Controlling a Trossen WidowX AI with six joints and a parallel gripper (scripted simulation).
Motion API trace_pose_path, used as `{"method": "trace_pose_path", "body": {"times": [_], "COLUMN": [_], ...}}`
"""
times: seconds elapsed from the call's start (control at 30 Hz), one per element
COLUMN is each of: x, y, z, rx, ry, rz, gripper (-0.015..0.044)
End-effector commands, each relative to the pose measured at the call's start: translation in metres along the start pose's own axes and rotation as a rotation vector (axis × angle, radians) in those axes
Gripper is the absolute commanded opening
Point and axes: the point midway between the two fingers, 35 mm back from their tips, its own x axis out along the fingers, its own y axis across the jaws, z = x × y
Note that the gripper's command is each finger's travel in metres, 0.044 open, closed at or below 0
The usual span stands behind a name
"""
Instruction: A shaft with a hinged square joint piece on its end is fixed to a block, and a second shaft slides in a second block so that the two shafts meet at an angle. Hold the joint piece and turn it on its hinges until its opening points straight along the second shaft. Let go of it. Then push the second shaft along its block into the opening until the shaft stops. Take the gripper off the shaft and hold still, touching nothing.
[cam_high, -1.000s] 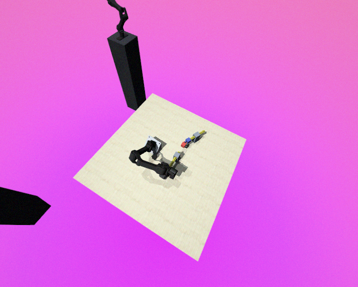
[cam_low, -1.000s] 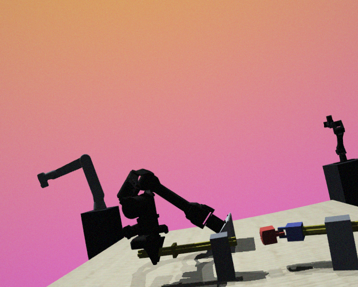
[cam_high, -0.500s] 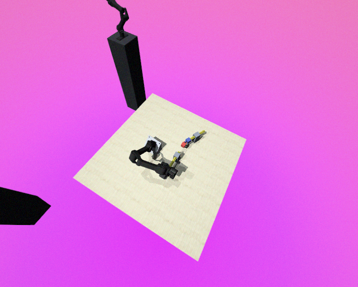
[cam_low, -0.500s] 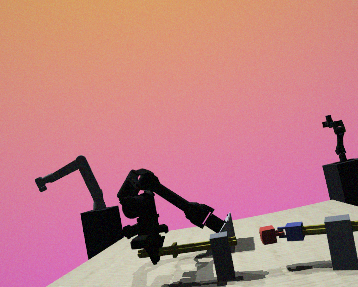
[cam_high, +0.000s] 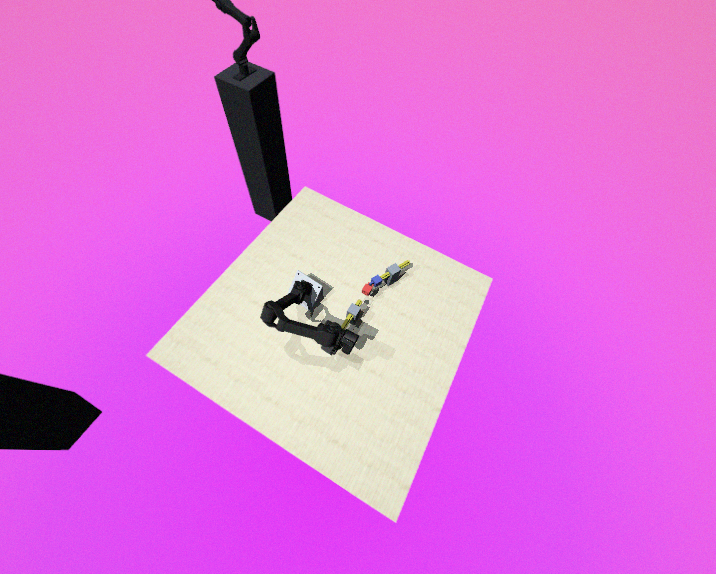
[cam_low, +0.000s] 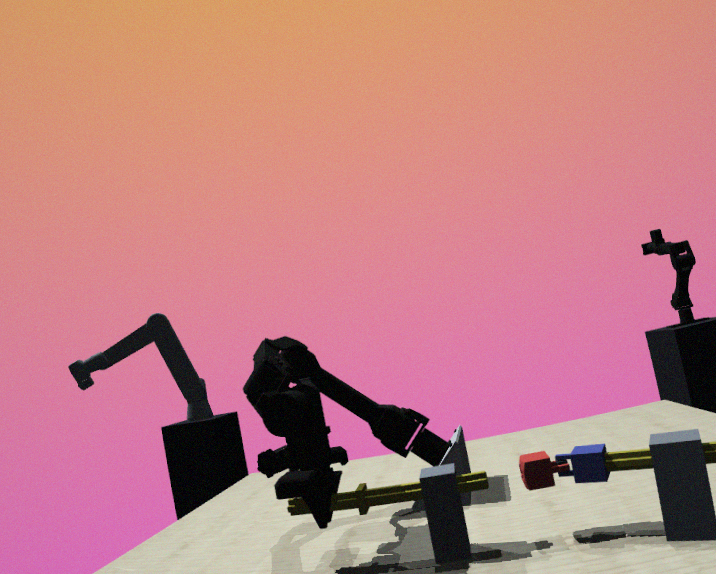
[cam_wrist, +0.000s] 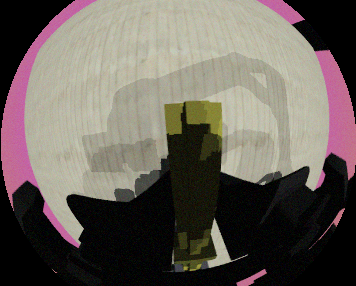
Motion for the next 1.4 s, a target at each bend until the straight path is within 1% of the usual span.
{"method": "trace_pose_path", "body": {"times": [0.0,1.37], "x": [0.001,0.001], "y": [0.000,0.000], "z": [-0.008,-0.069], "rx": [-0.001,-0.002], "ry": [0.005,0.008], "rz": [-0.006,-0.008], "gripper": [0.0000,0.0000]}}
